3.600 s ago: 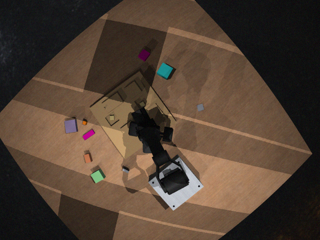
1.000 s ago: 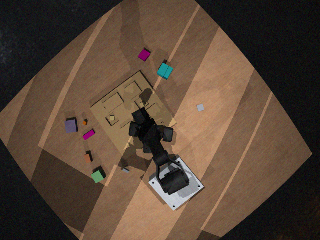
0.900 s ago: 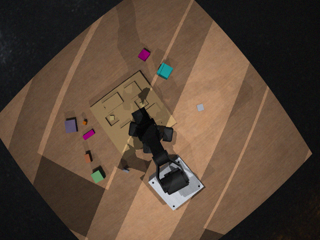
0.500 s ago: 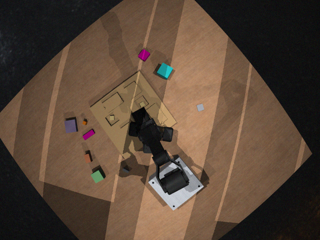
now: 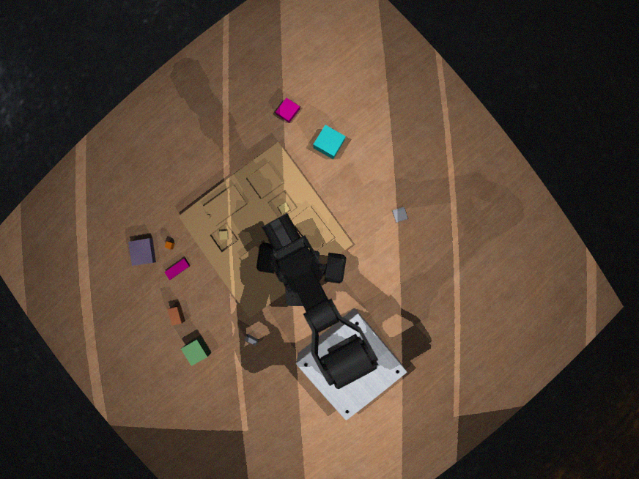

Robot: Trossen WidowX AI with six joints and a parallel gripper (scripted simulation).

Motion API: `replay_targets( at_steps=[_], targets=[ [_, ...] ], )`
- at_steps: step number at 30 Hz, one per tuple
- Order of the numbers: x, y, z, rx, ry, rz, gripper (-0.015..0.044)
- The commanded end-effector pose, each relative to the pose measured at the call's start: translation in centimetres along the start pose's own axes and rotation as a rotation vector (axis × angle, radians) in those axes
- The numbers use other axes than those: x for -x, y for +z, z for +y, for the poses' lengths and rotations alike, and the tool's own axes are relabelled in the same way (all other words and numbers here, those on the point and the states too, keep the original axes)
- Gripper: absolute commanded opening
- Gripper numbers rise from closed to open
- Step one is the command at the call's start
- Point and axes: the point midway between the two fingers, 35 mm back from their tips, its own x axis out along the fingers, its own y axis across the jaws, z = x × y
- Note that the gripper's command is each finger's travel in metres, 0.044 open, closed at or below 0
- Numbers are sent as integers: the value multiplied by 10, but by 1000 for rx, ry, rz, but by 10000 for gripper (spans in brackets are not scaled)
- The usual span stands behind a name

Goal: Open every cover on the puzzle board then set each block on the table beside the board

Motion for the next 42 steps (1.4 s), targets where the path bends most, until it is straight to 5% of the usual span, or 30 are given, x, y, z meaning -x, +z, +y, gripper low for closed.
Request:
replay_targets(
  at_steps=[1, 42],
  targets=[
    [-1, 0, -2, 0, -8, 2, 0],
    [14, 0, 1, 0, -8, 2, 0]
  ],
)
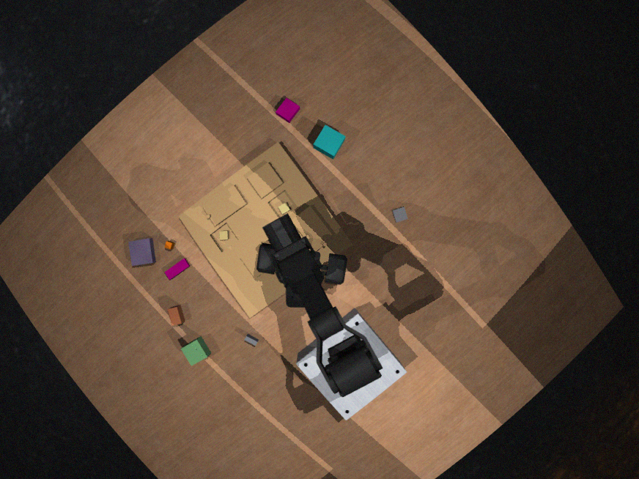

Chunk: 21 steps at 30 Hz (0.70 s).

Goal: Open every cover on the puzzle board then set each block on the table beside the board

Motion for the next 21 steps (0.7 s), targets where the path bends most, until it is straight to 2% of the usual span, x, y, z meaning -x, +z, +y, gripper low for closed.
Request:
replay_targets(
  at_steps=[1, 9, 15, 21],
  targets=[
    [0, 0, 0, 2, -3, -2, 0],
    [0, 0, 0, 2, -3, -2, 0],
    [20, -1, -1, 1, -1, -1, 144],
    [48, -1, -2, 2, -3, -2, 144]
  ],
)
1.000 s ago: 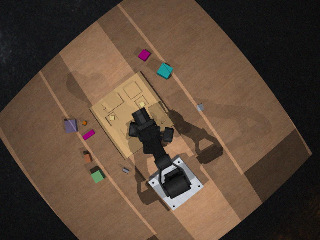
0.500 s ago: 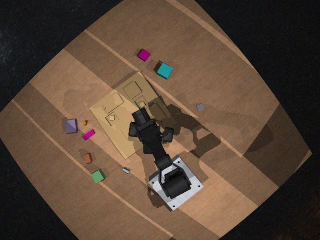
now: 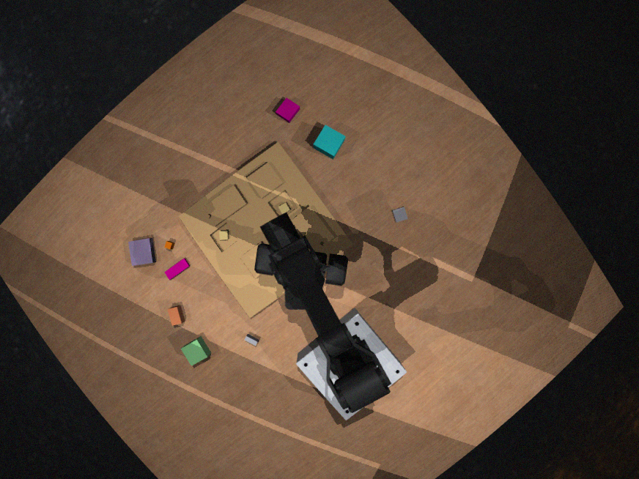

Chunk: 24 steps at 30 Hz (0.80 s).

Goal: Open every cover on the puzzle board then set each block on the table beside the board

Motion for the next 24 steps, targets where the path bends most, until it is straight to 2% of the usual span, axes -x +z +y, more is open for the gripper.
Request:
replay_targets(
  at_steps=[1, 24],
  targets=[
    [14, 0, -1, -2, -6, 2, 144],
    [-20, 1, -1, -2, -6, 2, 144]
  ],
)
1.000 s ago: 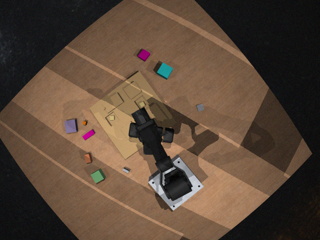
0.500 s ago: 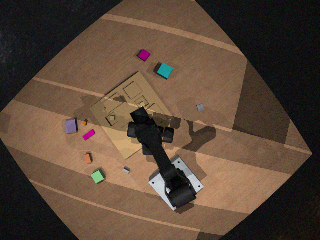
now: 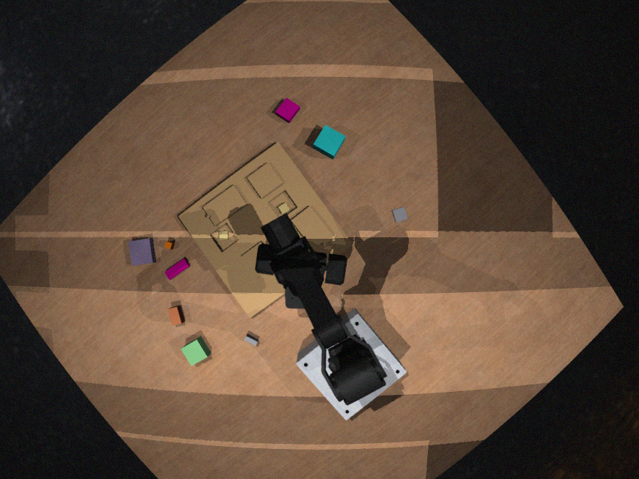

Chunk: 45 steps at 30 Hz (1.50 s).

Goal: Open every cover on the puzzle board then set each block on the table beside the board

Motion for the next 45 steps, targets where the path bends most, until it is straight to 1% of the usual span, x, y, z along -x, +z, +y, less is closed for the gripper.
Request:
replay_targets(
  at_steps=[1, 17, 45],
  targets=[
    [-1, 0, 0, -3, -3, -1, 144],
    [-2, 0, 0, -3, -3, -1, 144],
    [-25, 0, -1, -3, -3, -1, 144]
  ],
)
